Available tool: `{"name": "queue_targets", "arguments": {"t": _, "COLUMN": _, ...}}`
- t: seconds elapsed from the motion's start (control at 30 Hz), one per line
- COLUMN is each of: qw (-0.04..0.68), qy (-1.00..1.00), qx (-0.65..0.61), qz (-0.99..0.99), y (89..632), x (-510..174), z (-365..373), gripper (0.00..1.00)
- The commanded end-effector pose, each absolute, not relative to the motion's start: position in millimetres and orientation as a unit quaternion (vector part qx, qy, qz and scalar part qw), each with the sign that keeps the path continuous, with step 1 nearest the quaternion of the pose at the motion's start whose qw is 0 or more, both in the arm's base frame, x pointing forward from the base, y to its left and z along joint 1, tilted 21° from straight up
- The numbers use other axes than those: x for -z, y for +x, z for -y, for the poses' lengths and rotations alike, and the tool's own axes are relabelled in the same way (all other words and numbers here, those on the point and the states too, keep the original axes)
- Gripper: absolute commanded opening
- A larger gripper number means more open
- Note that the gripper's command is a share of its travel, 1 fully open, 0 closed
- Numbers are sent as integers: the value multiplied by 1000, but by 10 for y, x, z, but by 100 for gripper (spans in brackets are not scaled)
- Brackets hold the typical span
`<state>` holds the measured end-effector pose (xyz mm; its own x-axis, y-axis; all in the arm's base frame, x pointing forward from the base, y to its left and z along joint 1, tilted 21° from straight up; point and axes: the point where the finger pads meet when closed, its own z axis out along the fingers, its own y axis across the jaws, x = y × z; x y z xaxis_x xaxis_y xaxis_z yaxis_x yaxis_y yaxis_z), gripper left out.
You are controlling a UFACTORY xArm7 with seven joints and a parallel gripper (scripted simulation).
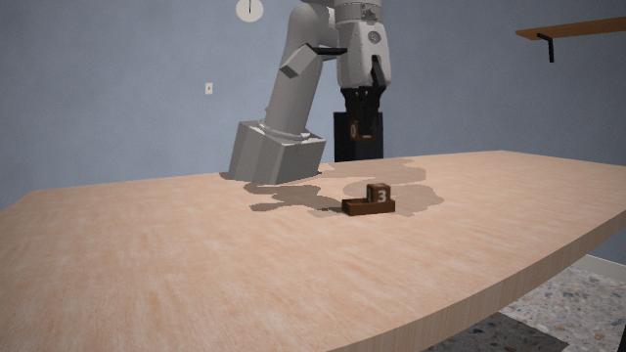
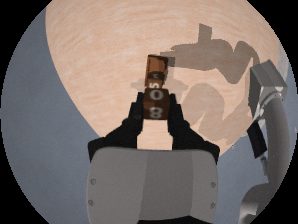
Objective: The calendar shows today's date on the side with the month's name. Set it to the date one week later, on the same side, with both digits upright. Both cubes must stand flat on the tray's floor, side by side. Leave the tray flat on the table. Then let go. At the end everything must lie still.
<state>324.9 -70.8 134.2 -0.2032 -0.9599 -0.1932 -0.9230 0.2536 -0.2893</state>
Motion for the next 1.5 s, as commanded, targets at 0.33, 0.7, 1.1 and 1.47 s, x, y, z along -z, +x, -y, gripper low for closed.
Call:
{"name": "queue_targets", "arguments": {"t": 0.33, "qw": 152, "qy": -757, "qx": 87, "qz": -630, "y": 3363, "x": -1394, "z": 494, "gripper": 27}}
{"name": "queue_targets", "arguments": {"t": 0.7, "qw": 133, "qy": -857, "qx": 112, "qz": -485, "y": 3442, "x": -1428, "z": 296, "gripper": 27}}
{"name": "queue_targets", "arguments": {"t": 1.1, "qw": 112, "qy": -926, "qx": 133, "qz": -336, "y": 3505, "x": -1460, "z": 103, "gripper": 27}}
{"name": "queue_targets", "arguments": {"t": 1.47, "qw": 92, "qy": -964, "qx": 149, "qz": -201, "y": 3552, "x": -1487, "z": -68, "gripper": 27}}
